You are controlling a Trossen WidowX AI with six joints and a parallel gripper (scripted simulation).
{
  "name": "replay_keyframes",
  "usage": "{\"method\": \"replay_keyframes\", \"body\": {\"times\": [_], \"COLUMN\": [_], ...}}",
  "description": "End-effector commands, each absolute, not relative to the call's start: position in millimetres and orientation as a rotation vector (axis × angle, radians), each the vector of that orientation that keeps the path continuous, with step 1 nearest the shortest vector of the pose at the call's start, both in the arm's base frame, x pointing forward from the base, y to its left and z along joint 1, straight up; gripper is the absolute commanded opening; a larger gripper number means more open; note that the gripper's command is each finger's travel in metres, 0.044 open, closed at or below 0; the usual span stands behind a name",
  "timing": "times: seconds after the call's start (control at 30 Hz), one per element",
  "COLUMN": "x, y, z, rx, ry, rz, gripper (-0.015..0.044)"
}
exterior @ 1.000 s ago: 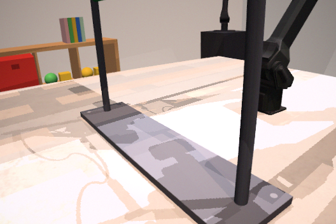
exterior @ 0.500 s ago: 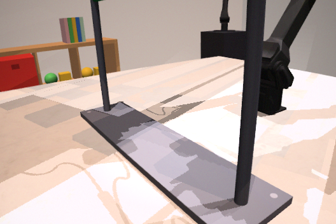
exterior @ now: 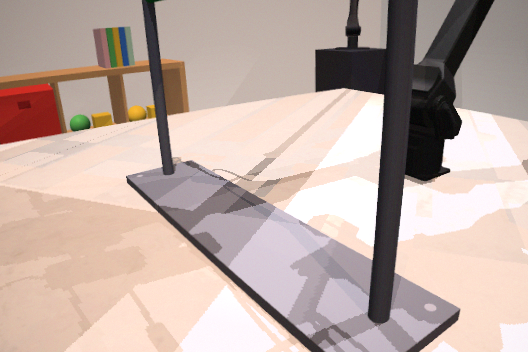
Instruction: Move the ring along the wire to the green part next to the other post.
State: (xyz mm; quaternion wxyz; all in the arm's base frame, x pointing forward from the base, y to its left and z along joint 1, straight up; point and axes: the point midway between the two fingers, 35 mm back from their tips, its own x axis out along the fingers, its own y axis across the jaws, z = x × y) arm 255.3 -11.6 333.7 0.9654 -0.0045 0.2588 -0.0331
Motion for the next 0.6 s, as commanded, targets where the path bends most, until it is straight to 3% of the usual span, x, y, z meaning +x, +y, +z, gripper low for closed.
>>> {"method": "replay_keyframes", "body": {"times": [0.0,0.57], "x": [254.5,255.0], "y": [-13.3,-22.5], "z": [336.2,337.1], "rx": [-0.062,-0.282], "ry": [0.508,0.481], "rz": [-0.079,-0.139], "gripper": [-0.0150,-0.0150]}}
